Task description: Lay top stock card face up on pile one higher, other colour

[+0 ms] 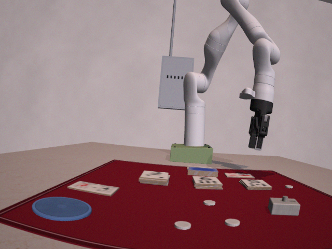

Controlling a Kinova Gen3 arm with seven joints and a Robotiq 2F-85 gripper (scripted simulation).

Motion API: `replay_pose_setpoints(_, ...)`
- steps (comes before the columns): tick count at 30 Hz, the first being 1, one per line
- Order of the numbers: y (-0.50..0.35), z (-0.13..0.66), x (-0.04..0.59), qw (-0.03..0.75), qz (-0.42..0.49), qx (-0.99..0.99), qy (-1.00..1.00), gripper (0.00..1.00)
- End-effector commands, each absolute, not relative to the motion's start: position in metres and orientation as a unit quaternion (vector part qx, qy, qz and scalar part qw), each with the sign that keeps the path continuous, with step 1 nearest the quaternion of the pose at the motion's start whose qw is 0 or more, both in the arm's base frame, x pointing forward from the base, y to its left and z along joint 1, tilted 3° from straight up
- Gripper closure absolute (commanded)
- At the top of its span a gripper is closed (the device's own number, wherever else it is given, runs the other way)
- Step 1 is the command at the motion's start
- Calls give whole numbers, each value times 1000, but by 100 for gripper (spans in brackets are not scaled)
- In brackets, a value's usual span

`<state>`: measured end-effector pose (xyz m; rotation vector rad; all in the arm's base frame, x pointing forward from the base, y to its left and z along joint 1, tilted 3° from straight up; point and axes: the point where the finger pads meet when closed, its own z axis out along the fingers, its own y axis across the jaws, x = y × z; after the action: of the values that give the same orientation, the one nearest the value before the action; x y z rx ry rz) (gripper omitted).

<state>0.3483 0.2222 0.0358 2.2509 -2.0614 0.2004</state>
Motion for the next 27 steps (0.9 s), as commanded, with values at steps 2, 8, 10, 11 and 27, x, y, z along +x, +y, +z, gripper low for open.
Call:
replay_pose_setpoints(2, 226, 43, 349, 38, 65, 739, -670, 15)
replay_pose_setpoints(8, 226, 43, 349, 38, 65, 739, -670, 15)
replay_pose_setpoints(10, 226, 43, 349, 38, 65, 739, -670, 15)
replay_pose_setpoints(11, 226, 43, 349, 38, 65, 739, -670, 15)
replay_pose_setpoints(27, 225, 43, 348, 31, 56, 739, -670, 15)
